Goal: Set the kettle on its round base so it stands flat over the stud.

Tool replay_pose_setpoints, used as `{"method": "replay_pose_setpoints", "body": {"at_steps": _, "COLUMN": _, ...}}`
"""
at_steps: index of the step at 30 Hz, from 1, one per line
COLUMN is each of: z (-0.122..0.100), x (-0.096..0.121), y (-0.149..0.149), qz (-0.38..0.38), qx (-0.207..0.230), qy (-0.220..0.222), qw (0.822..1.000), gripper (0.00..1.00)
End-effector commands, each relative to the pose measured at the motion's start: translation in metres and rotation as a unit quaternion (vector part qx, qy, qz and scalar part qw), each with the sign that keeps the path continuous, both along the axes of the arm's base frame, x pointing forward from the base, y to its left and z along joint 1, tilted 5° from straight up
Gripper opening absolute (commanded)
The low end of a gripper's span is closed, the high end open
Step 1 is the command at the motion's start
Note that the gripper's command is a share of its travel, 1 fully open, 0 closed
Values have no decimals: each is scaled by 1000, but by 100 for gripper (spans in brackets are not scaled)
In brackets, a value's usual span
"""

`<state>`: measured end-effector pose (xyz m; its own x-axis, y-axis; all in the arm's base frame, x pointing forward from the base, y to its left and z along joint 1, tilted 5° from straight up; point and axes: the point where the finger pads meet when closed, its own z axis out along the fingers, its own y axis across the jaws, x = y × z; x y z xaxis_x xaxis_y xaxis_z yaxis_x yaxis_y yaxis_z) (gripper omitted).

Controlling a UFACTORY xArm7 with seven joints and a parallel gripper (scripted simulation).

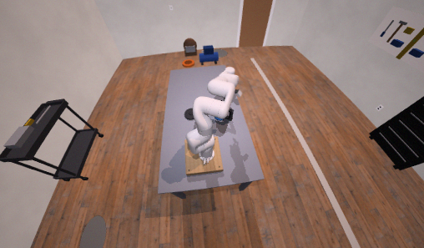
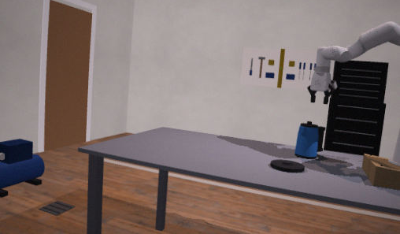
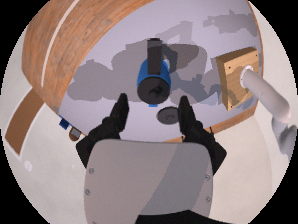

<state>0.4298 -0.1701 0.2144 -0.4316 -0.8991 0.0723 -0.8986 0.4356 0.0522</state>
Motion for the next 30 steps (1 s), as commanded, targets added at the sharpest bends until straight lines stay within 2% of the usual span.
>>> {"method": "replay_pose_setpoints", "body": {"at_steps": 1, "z": -4, "x": 1, "y": 0, "qz": 0, "qx": 0, "qy": -2, "qw": 1000, "gripper": 81}}
{"method": "replay_pose_setpoints", "body": {"at_steps": 8, "z": -18, "x": 0, "y": -1, "qz": 0, "qx": 0, "qy": -2, "qw": 1000, "gripper": 81}}
{"method": "replay_pose_setpoints", "body": {"at_steps": 23, "z": -86, "x": -6, "y": -4, "qz": 0, "qx": 0, "qy": -2, "qw": 1000, "gripper": 81}}
{"method": "replay_pose_setpoints", "body": {"at_steps": 25, "z": -86, "x": -6, "y": -4, "qz": 0, "qx": 0, "qy": -2, "qw": 1000, "gripper": 81}}
{"method": "replay_pose_setpoints", "body": {"at_steps": 30, "z": -106, "x": -7, "y": -5, "qz": 0, "qx": 0, "qy": -2, "qw": 1000, "gripper": 81}}
